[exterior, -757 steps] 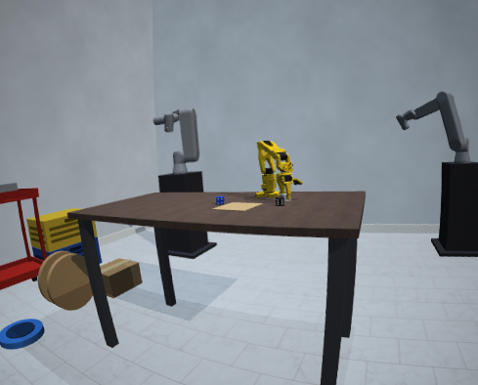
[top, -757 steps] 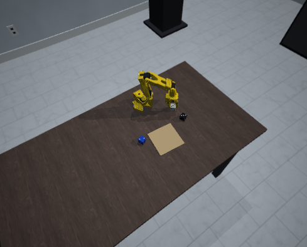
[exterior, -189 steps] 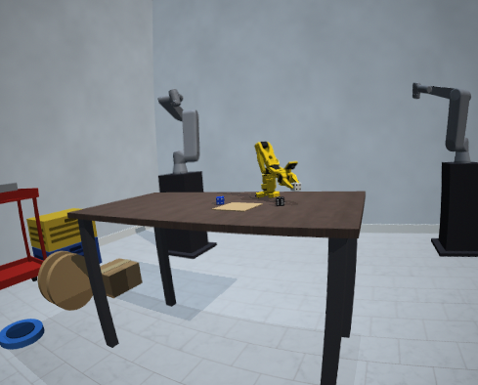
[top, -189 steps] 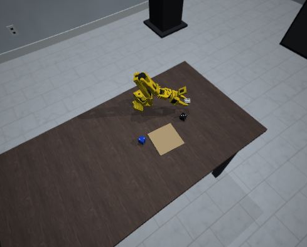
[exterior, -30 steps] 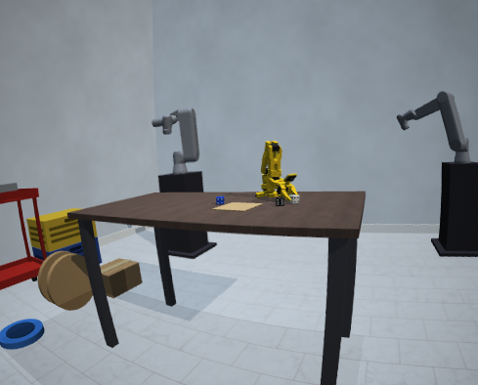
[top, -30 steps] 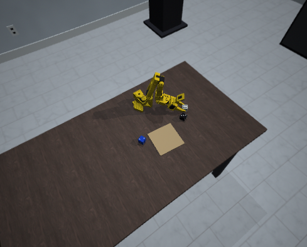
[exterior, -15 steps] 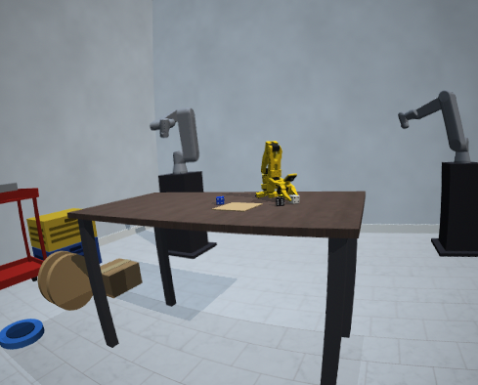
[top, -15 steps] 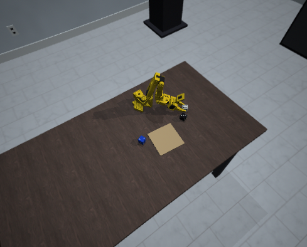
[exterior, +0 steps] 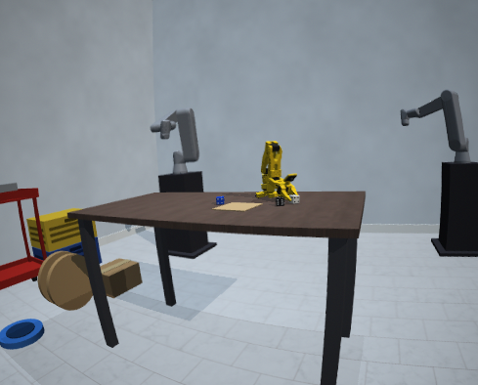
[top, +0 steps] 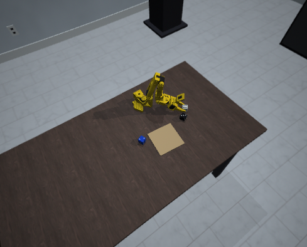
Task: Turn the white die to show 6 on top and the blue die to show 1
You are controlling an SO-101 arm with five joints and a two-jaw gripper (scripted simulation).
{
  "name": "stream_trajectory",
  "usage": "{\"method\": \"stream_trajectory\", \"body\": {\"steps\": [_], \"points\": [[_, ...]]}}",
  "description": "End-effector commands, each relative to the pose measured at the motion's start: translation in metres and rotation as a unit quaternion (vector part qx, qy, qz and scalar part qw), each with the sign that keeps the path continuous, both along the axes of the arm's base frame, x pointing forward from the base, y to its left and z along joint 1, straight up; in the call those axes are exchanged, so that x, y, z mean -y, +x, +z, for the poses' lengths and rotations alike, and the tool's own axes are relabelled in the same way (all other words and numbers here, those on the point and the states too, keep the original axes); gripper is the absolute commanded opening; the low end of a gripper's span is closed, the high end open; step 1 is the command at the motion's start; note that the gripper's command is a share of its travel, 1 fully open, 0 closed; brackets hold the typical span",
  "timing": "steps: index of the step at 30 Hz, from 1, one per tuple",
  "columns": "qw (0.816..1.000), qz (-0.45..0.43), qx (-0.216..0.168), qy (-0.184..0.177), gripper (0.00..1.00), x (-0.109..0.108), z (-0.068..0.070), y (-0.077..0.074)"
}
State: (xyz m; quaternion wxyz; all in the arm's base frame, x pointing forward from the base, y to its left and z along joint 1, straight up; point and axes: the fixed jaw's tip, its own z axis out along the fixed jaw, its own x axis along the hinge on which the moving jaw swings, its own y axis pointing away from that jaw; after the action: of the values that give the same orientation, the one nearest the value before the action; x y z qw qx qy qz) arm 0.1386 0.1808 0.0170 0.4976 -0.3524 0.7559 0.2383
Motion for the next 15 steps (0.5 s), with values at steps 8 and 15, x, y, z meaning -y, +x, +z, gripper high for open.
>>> {"method": "stream_trajectory", "body": {"steps": [8, 15], "points": [[1.0, -0.004, 0.014, 0.013, 0.24, -0.0019, 0.0057, 0.0047], [1.0, -0.004, 0.014, 0.013, 0.3, -0.0019, 0.0057, 0.0047]]}}
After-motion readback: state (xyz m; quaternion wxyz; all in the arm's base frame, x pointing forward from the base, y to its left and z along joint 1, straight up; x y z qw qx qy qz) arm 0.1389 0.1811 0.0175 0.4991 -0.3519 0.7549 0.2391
